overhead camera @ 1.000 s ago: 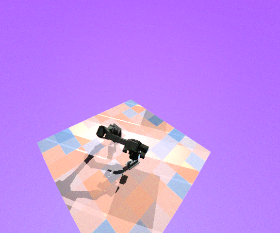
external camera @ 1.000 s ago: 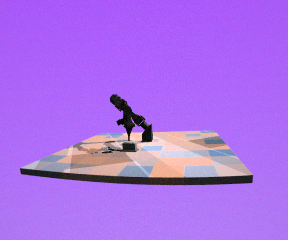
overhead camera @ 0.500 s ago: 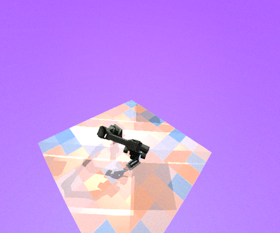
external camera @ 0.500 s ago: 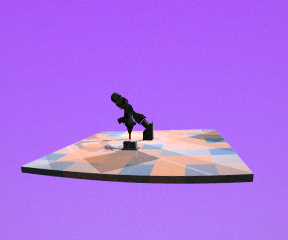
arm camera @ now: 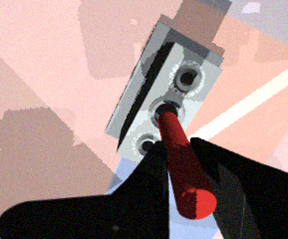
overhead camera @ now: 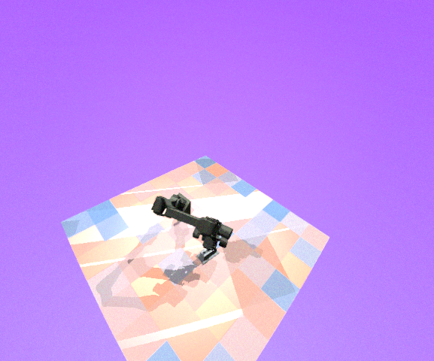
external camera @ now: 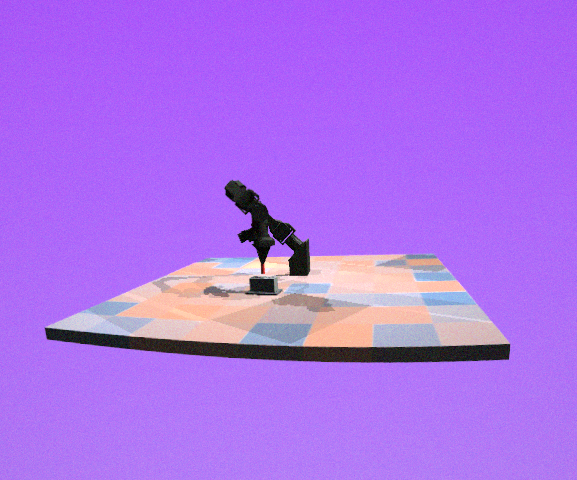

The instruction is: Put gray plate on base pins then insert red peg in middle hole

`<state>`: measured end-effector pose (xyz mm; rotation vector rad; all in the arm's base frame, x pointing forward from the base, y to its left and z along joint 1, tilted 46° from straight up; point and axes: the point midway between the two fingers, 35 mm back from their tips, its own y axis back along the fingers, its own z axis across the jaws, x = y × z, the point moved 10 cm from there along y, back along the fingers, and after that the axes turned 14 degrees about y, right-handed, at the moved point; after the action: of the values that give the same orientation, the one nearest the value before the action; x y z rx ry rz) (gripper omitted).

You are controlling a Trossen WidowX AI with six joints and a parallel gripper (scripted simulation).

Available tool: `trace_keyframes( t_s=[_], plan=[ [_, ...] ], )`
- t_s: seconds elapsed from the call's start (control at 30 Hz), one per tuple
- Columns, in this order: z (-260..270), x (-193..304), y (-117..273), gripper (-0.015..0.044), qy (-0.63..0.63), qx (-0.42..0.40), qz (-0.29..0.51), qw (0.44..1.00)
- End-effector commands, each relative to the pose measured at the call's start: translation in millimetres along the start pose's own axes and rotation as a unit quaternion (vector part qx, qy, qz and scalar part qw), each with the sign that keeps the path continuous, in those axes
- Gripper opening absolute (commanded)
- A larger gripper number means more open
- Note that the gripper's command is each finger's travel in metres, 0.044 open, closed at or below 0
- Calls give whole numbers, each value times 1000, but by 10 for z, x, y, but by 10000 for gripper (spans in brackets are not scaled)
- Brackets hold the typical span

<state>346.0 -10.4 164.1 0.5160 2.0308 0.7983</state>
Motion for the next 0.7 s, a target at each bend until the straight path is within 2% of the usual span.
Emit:
trace_keyframes(
  t_s=[0.0, 0.67],
  plan=[
    [-5, 7, -53, 0, 3, 1, 0, 1000],
    [-10, -7, -137, 0, -1, 0, 0, 1000]
  ],
)
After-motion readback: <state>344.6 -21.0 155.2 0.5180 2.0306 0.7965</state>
